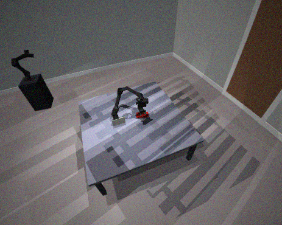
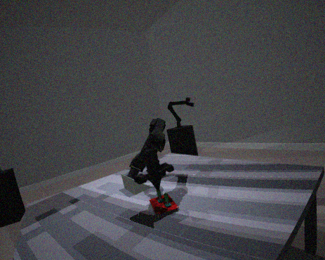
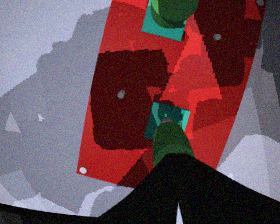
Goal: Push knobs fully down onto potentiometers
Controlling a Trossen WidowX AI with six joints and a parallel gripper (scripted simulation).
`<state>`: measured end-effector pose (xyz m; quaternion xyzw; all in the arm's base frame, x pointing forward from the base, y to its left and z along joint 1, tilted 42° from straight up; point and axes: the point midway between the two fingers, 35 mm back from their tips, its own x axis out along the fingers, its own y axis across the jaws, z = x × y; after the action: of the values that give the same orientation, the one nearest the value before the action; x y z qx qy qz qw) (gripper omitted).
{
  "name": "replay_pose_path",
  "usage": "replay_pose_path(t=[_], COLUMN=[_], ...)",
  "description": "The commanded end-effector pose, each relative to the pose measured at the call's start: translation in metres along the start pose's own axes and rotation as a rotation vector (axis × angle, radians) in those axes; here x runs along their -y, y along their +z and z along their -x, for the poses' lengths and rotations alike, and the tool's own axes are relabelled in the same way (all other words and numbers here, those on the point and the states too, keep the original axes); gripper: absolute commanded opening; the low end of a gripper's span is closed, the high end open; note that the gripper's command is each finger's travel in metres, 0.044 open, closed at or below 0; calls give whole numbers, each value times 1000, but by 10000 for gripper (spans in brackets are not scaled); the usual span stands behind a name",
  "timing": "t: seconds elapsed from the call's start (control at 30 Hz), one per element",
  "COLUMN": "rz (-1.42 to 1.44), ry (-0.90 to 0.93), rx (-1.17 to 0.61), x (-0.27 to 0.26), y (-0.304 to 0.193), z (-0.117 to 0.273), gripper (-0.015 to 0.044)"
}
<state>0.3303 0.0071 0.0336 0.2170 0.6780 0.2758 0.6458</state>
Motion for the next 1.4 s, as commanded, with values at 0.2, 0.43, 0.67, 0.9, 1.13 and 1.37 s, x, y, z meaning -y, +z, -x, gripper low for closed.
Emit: replay_pose_path(t=[0.2, 0.43, 0.67, 0.9, 1.13, 1.37], rz=[-4, -4, -4, -4, -4, -4], ry=[4, 4, 4, 4, 4, 4], rx=[0, 0, 0, 0, 0, 0], x=[0, -1, -1, -1, -1, -1], y=[0, 0, 0, 0, 0, 0], z=[-1, -5, -5, -10, -10, -14], gripper=[0, 0, 0, 0, 0, 0])
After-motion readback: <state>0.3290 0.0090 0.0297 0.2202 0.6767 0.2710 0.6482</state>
